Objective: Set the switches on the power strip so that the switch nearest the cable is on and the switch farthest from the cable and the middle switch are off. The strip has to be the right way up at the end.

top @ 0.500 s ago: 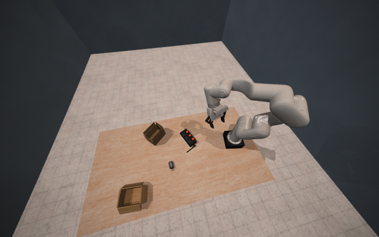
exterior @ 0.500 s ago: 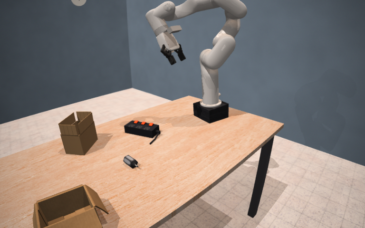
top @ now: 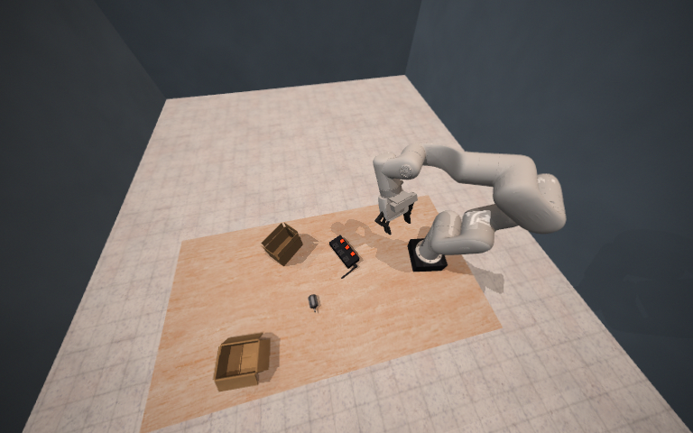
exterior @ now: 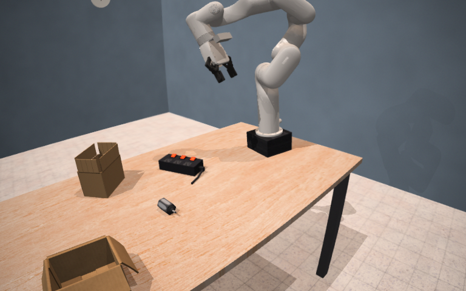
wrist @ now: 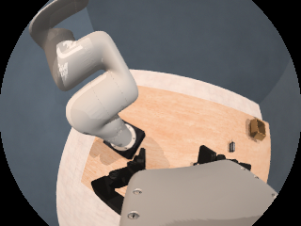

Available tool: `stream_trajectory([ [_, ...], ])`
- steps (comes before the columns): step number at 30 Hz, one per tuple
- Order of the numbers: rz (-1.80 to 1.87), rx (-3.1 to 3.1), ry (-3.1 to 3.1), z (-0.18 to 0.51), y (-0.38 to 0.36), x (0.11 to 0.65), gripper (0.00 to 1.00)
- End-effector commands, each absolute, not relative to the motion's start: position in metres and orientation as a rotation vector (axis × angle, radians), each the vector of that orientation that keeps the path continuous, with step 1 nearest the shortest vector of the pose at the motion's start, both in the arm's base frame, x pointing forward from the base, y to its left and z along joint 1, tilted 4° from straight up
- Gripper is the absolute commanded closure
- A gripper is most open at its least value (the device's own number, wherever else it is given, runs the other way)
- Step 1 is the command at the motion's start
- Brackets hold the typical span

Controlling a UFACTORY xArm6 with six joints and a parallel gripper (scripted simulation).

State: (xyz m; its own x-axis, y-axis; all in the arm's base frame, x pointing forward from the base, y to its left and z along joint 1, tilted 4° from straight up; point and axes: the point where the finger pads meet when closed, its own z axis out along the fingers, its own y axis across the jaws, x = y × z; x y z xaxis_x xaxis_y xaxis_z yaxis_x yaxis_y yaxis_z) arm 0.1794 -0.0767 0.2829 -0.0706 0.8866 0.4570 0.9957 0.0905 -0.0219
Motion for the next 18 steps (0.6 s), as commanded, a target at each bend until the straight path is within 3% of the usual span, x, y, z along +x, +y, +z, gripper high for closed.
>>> stream_trajectory([
  [1, -0.426, -1.858, -2.025, 0.284, -0.077, 0.180, 0.00],
  [18, -0.225, -2.349, -1.696, 0.209, -0.166, 0.248, 0.00],
])
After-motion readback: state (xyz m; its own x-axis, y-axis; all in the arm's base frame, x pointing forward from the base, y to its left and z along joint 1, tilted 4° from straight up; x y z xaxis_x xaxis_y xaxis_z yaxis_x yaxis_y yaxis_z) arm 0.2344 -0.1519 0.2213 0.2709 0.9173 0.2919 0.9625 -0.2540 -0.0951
